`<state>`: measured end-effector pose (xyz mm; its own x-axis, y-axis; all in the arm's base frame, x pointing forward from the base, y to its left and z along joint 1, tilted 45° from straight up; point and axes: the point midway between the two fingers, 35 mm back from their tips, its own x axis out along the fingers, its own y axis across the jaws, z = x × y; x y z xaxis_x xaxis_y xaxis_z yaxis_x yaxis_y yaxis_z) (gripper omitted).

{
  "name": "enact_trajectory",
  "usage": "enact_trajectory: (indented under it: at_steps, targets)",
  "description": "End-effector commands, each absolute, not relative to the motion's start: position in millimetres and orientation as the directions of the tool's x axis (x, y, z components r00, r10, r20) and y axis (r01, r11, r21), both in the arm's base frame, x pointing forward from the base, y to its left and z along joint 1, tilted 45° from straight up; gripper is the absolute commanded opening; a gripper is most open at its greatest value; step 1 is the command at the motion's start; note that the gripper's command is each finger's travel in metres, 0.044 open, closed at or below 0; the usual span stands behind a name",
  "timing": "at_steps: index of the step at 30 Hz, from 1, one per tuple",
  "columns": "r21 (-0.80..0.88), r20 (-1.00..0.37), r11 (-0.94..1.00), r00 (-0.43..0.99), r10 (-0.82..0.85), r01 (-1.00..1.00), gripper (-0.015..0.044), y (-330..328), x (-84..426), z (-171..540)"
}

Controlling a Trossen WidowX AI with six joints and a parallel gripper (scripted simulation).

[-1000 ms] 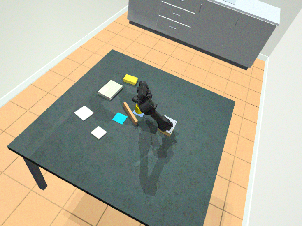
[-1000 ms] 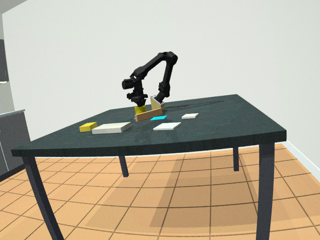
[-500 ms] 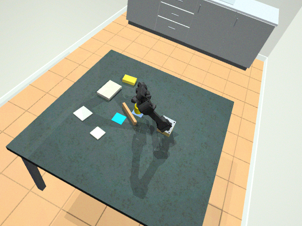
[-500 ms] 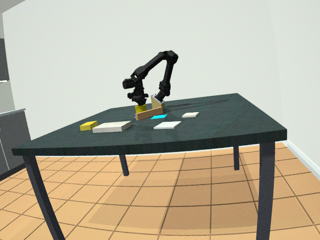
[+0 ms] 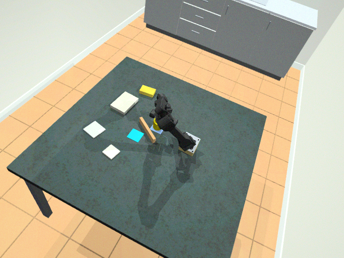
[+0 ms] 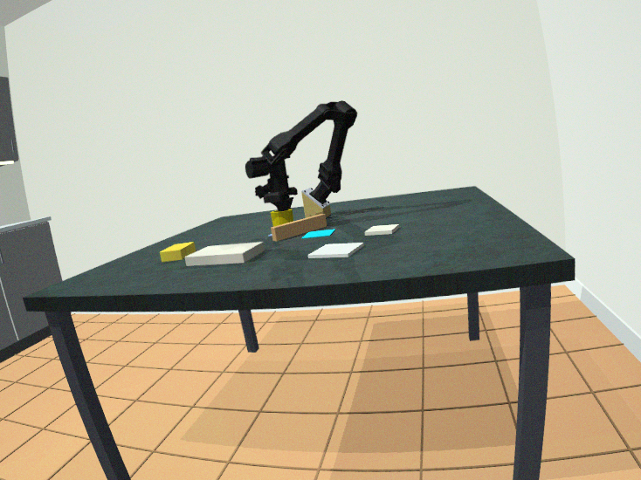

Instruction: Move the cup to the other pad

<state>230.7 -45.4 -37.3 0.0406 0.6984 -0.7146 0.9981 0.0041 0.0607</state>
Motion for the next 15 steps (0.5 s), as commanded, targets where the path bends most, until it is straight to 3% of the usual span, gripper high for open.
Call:
enact_trajectory:
  at_steps: [1,15]
  targets:
    - [0.06,-0.714,0.005,0.04,0.699,0.998,0.0,-46.6,230.7,-36.1]
    - [0.058,-0.714,0.001,0.041,0.699,0.998,0.0,-77.8,231.8,-7.1]
